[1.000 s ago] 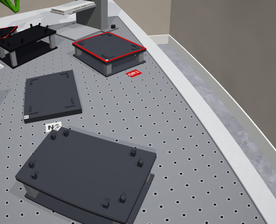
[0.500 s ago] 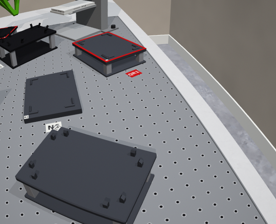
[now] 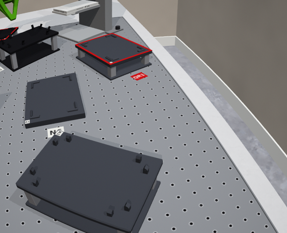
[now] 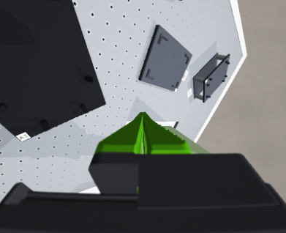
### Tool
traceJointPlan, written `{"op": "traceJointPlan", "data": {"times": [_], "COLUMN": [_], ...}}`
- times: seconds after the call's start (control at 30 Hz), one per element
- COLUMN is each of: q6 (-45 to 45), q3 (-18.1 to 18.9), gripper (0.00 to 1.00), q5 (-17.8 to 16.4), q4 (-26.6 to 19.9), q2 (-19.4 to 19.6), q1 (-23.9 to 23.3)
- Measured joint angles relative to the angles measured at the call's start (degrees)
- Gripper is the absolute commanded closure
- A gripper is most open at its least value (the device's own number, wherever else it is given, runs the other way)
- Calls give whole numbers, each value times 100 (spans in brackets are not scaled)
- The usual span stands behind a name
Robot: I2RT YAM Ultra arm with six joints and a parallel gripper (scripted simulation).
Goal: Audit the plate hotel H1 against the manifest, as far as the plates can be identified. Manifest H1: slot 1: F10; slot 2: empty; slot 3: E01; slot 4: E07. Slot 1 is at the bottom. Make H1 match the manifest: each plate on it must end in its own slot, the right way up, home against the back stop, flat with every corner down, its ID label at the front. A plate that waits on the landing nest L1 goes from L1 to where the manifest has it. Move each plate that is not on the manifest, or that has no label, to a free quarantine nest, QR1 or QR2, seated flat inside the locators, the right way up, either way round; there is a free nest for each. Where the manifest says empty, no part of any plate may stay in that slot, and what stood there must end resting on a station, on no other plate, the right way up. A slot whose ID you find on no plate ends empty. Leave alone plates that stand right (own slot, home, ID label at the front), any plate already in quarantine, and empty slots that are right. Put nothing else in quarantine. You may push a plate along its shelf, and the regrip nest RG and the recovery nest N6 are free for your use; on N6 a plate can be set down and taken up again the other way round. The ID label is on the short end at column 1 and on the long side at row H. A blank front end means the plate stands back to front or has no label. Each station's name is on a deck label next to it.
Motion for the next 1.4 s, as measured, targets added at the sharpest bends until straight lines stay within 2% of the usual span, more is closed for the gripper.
{"op": "traceJointPlan", "data": {"times": [0.13, 0.37, 0.6, 0.73, 0.9, 1.23, 1.4], "q6": [-133, -96, -350, -726, -1193, -2417, -2885], "q3": [-289, -341, -822, -892, -890, -756, -638], "gripper": [100, 100, 100, 100, 100, 100, 100], "q5": [-2, 63, 31, -271, -710, -1810, -2192], "q4": [31, -70, -13, 31, 76, -81, -195], "q2": [-103, -26, -221, -214, -79, 807, 1180], "q1": [-262, -382, -839, -1521, -2127, -3738, -4164]}}
